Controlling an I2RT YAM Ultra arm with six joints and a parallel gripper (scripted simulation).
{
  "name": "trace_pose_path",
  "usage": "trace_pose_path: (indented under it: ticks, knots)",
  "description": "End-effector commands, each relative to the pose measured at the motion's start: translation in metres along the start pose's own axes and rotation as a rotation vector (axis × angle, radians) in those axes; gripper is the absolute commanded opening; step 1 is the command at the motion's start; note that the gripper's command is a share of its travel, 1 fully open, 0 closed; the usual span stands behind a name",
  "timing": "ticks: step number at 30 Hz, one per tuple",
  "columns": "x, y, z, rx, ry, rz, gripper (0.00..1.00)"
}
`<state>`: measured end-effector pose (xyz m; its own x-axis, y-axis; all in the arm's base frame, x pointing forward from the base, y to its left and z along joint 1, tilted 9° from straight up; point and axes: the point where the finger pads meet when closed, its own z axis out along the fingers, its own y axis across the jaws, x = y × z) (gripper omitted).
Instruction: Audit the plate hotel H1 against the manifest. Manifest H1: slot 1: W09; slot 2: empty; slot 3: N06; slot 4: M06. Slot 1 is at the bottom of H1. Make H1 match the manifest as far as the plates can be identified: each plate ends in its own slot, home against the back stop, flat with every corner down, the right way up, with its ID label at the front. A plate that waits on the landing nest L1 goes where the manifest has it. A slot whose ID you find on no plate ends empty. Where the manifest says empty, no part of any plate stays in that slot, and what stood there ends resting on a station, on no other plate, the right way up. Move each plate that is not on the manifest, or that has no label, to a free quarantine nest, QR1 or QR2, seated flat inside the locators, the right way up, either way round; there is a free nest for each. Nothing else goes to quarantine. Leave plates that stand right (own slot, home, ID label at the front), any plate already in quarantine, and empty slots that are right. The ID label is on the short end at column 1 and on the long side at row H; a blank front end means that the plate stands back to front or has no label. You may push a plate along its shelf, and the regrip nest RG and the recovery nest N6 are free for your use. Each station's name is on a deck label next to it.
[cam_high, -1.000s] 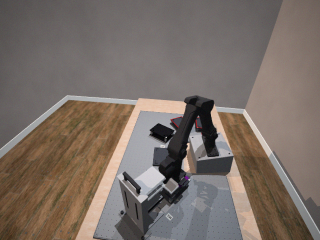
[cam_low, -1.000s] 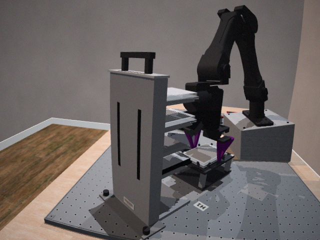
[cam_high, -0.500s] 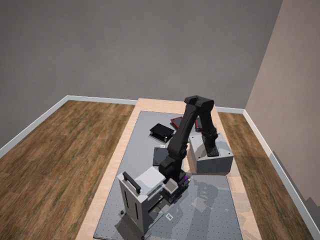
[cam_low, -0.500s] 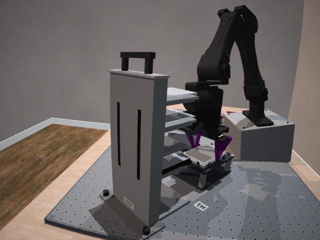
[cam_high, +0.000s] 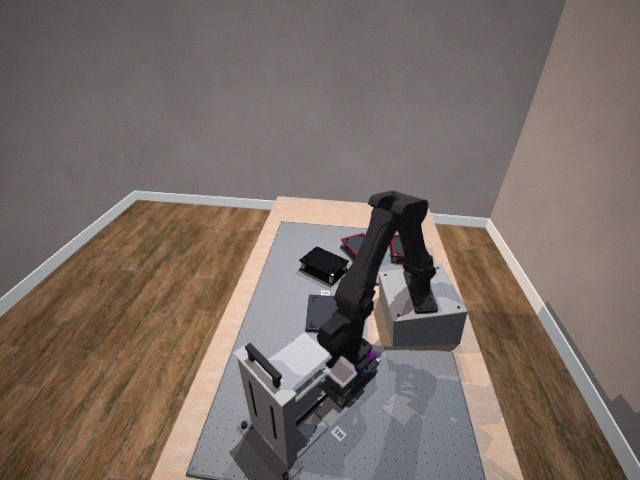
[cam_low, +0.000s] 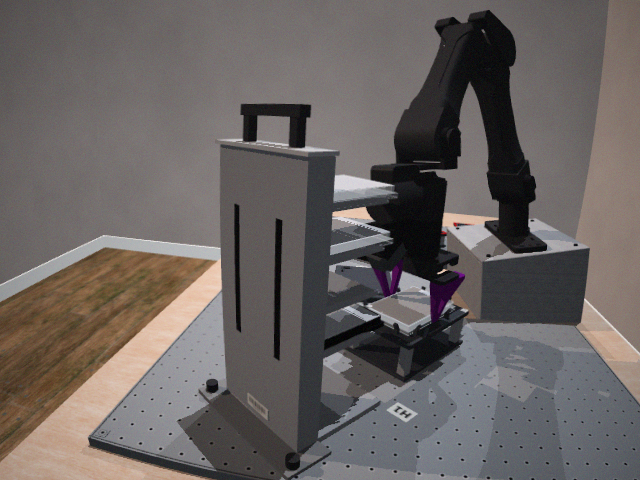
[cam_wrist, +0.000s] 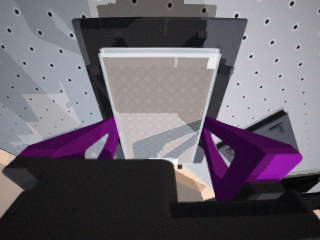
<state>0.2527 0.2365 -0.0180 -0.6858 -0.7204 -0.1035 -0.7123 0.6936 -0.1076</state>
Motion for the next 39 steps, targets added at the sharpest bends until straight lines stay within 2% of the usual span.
trace_pose_path:
  ticks: [1,39]
  knots:
    - [-0.006,0.0,-0.009,0.0,-0.025,0.001,0.86]
    - [-0.005,0.0,-0.043,0.0,-0.025,0.001,0.86]
